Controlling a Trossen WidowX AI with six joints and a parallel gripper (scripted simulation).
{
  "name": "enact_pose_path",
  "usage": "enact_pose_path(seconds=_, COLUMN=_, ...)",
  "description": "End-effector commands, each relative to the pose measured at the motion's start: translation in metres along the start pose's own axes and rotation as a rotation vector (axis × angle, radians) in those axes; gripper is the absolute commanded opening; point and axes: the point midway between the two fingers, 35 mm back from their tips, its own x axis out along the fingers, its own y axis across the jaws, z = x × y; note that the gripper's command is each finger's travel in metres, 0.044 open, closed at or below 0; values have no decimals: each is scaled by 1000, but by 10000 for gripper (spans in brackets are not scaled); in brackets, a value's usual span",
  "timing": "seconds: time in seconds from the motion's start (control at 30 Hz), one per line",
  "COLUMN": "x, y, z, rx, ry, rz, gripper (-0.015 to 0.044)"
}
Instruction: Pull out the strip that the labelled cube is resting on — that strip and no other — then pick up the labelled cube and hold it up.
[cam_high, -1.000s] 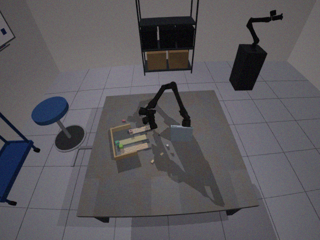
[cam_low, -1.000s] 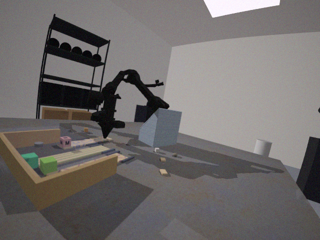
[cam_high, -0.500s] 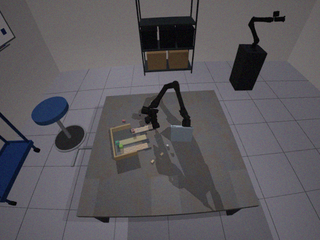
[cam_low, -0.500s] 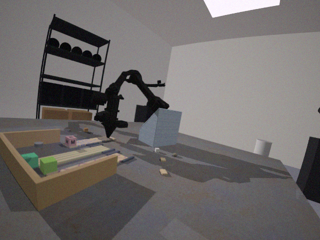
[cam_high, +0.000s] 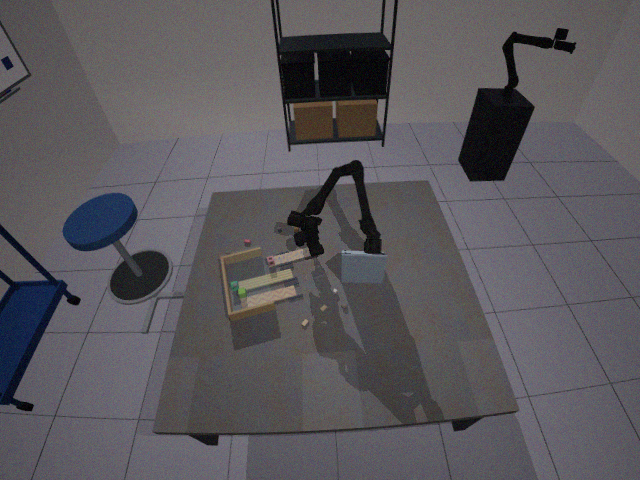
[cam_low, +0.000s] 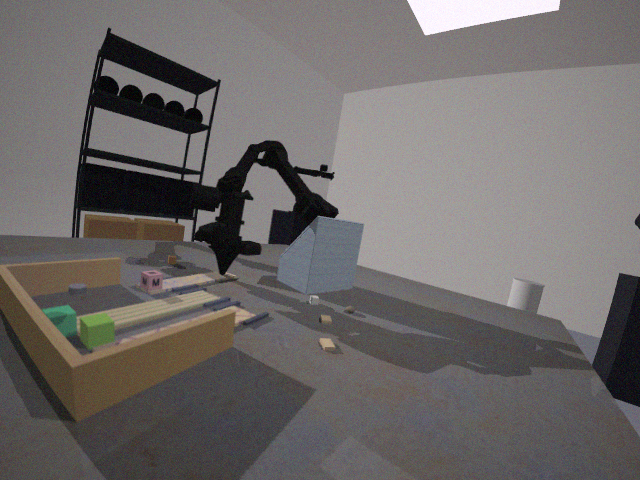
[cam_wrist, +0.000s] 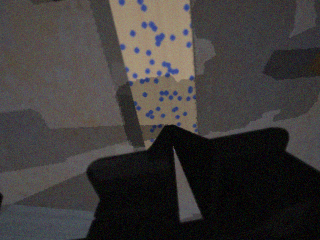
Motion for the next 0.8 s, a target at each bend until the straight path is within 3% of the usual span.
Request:
enact_pose_path(seconds=0.0, x=4, y=3, z=-12, rx=-6, ry=18, rz=11, gripper=0)
enact_pose_path(seconds=0.33, x=4, y=3, z=-23, rx=-6, ry=18, rz=11, gripper=0)
enact_pose_path(seconds=0.5, x=-39, y=-1, z=-14, rx=-6, ry=16, rz=12, gripper=0)
enact_pose_path(seconds=0.67, x=-41, y=-1, z=-14, rx=-5, ry=17, rz=13, gripper=0)
enact_pose_path(seconds=0.77, x=-40, y=-1, z=0, rx=13, ry=17, rz=13, gripper=79)
